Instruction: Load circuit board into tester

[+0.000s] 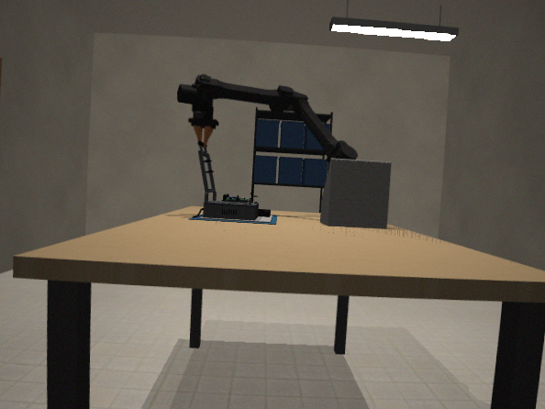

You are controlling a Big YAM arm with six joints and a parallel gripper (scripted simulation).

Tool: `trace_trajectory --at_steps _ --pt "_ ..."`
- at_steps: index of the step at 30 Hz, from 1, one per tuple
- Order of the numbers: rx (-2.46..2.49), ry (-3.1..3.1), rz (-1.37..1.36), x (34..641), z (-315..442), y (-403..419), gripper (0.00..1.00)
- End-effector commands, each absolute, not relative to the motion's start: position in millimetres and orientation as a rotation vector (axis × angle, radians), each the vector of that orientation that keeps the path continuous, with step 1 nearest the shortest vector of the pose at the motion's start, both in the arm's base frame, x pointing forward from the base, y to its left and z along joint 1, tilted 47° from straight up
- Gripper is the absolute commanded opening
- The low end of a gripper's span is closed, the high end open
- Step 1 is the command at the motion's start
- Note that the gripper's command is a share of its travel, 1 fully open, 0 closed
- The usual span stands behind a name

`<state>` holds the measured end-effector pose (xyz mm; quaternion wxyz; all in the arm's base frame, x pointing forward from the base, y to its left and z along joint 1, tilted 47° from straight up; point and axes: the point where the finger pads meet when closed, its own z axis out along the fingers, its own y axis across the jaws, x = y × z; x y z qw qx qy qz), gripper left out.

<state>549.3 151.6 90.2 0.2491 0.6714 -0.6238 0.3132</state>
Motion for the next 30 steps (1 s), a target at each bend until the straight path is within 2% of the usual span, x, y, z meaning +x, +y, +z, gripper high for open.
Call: trace_trajectory --at_steps 1,30 --pt "1.854 -1.707 0.873 537 108 170 0.00" --pt "1.854 -1.707 0.871 514 108 169 0.00"
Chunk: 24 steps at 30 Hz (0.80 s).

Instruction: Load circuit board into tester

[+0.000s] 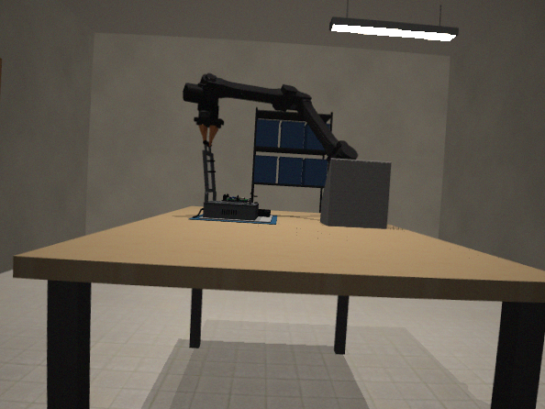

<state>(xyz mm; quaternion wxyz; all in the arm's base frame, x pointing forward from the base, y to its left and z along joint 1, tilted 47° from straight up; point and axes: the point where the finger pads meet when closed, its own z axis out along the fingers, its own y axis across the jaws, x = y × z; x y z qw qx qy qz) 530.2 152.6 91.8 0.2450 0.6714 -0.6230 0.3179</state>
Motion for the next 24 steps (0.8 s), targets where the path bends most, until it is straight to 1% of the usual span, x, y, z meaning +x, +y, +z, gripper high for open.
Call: trace_trajectory --at_steps 1,24 --pt "1.854 -1.707 0.871 513 107 169 0.00" --pt "1.852 -1.708 0.870 485 104 164 0.00"
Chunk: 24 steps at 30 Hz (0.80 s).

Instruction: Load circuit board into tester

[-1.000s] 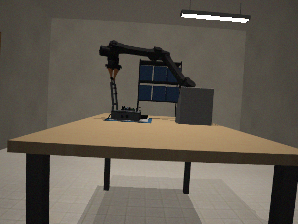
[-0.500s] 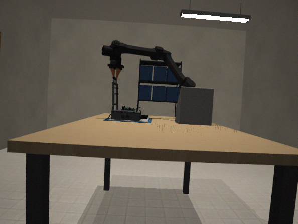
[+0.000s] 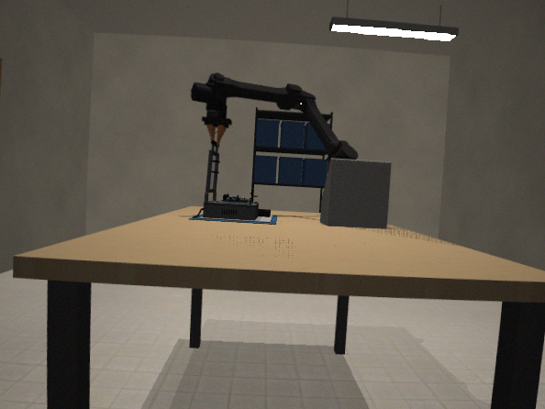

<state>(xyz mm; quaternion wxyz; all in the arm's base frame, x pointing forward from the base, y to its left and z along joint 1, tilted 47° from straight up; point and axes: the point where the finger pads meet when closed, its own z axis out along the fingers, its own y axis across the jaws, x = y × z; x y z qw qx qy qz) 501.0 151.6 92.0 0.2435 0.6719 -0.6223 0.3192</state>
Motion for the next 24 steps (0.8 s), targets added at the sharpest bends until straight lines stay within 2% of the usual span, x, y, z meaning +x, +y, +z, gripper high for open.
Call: trace_trajectory --at_steps 1,24 --pt "1.852 -1.708 0.869 483 104 164 0.00" --pt "1.838 -1.718 0.863 456 97 149 0.00"
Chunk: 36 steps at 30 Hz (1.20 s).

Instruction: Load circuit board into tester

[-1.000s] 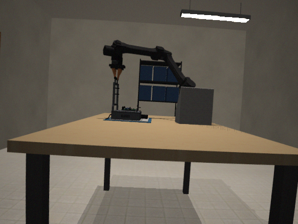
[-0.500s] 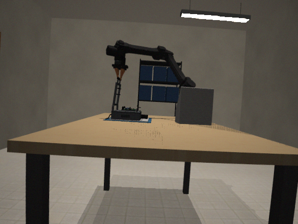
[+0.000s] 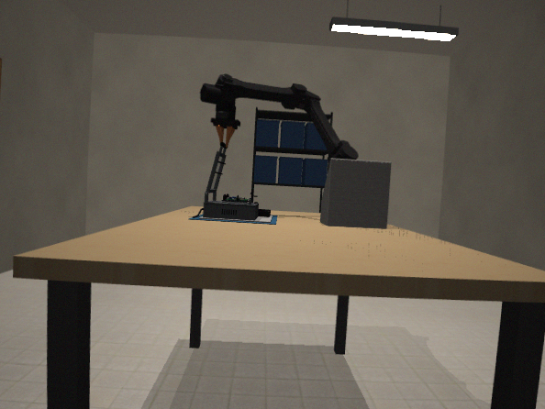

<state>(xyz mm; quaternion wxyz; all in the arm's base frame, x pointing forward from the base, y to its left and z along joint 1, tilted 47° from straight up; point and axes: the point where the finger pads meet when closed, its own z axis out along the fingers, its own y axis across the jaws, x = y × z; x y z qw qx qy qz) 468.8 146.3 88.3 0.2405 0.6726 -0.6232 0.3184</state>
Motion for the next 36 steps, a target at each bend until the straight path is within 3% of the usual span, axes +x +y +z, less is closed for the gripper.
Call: trace_trajectory --at_steps 1,36 --pt "1.836 -1.719 0.862 454 97 148 0.00" --pt "1.810 -1.730 0.851 408 69 114 0.00"
